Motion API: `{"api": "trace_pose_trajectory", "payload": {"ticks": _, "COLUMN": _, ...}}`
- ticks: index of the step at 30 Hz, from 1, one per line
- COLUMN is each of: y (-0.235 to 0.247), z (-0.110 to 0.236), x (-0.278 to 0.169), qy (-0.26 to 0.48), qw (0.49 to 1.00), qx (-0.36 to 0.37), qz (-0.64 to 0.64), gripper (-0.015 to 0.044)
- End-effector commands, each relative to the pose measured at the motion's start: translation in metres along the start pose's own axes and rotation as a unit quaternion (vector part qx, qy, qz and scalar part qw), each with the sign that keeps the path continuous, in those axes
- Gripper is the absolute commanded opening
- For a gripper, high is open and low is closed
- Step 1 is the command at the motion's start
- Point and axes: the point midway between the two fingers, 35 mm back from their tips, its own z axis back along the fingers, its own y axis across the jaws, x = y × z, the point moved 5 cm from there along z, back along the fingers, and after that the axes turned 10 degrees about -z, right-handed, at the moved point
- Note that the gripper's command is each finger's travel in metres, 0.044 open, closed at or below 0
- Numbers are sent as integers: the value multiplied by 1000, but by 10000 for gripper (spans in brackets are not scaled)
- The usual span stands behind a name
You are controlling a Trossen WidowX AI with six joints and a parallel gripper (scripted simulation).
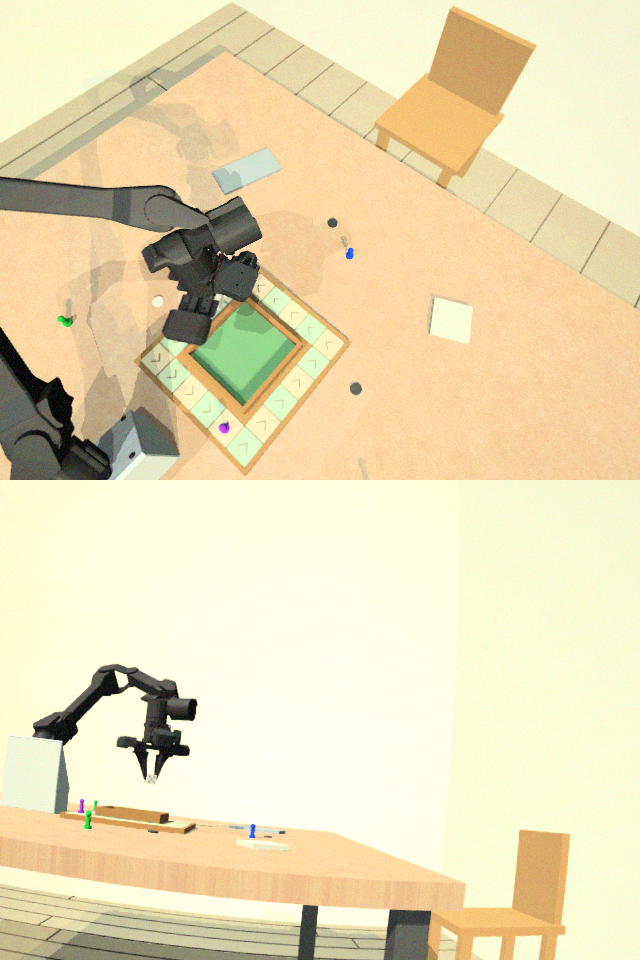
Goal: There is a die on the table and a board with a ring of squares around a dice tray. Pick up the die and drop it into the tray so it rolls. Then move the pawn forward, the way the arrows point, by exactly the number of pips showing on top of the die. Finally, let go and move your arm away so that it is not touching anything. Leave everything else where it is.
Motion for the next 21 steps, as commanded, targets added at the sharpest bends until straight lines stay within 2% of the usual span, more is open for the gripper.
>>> {"api": "trace_pose_trajectory", "payload": {"ticks": 1, "y": -12, "z": -8, "x": 21, "qy": 3, "qw": 997, "qx": -6, "qz": -75, "gripper": 0}}
{"api": "trace_pose_trajectory", "payload": {"ticks": 11, "y": -42, "z": -21, "x": 64, "qy": 7, "qw": 971, "qx": -6, "qz": -239, "gripper": 0}}
{"api": "trace_pose_trajectory", "payload": {"ticks": 18, "y": -44, "z": -22, "x": 66, "qy": 5, "qw": 968, "qx": -8, "qz": -250, "gripper": 0}}
{"api": "trace_pose_trajectory", "payload": {"ticks": 21, "y": -44, "z": -25, "x": 62, "qy": -28, "qw": 967, "qx": -29, "qz": -250, "gripper": 0}}
